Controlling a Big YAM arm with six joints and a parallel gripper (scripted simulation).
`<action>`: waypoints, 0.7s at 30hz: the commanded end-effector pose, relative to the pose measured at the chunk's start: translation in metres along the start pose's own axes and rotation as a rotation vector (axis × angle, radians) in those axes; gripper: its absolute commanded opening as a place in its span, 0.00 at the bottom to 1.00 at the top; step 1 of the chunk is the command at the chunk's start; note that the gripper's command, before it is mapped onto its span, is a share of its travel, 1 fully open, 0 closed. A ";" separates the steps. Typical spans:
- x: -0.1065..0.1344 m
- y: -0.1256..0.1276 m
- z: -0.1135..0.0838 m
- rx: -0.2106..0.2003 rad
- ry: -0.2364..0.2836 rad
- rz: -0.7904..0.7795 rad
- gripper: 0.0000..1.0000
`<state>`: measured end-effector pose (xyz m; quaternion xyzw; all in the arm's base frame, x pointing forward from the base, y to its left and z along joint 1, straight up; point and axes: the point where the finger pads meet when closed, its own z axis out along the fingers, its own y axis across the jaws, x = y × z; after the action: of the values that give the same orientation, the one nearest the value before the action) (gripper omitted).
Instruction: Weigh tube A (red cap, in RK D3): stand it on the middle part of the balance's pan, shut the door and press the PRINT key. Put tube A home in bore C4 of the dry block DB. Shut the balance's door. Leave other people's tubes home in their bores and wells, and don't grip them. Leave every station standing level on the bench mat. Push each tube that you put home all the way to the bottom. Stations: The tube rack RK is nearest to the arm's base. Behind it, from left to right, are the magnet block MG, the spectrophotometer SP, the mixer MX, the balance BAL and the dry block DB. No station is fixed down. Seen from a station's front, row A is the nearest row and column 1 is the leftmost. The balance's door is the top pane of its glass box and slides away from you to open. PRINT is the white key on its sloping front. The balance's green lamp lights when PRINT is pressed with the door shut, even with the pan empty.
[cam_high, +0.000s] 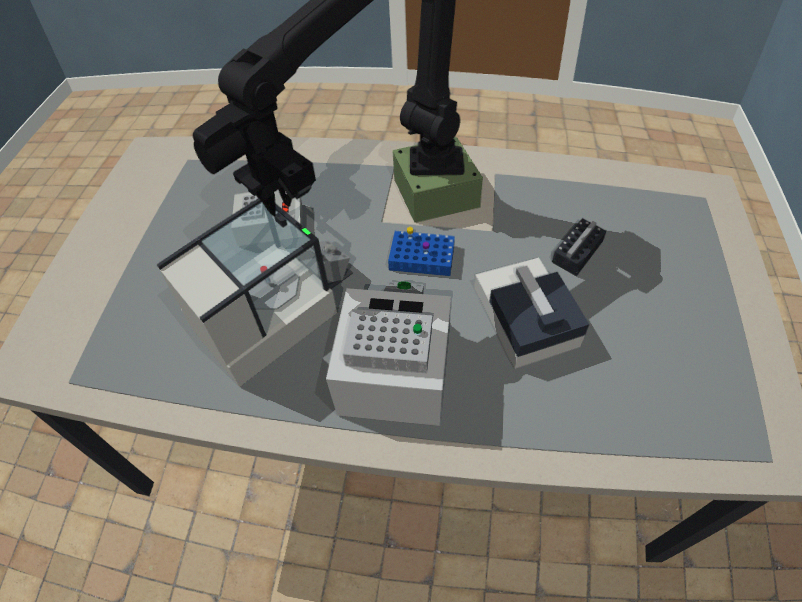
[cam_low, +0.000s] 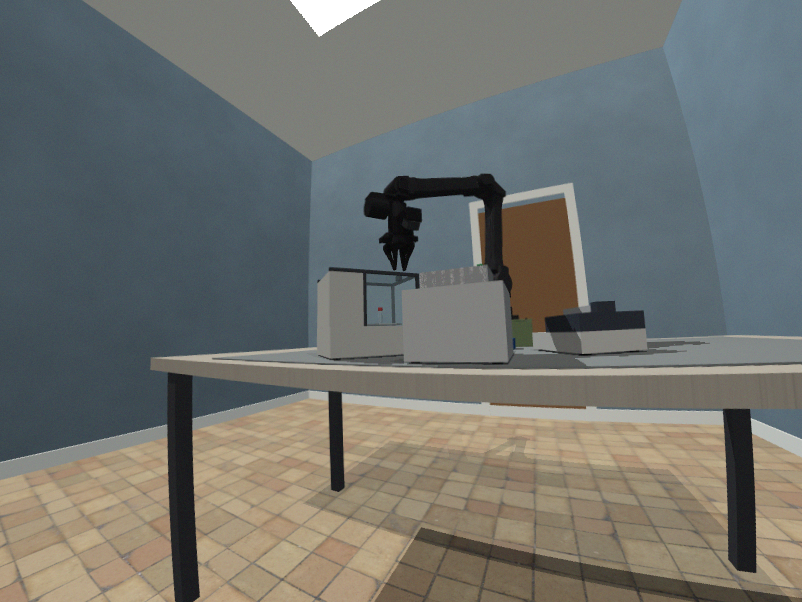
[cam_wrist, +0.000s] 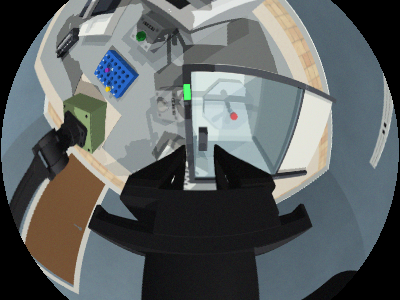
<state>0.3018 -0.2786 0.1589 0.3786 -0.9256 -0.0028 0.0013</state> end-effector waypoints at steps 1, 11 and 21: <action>0.003 -0.007 0.007 0.009 0.002 -0.001 0.30; 0.003 -0.007 0.022 0.008 0.002 -0.001 0.30; 0.000 -0.015 0.010 0.043 -0.001 0.000 0.30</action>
<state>0.3036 -0.2802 0.1359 0.3787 -0.9255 -0.0019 0.0008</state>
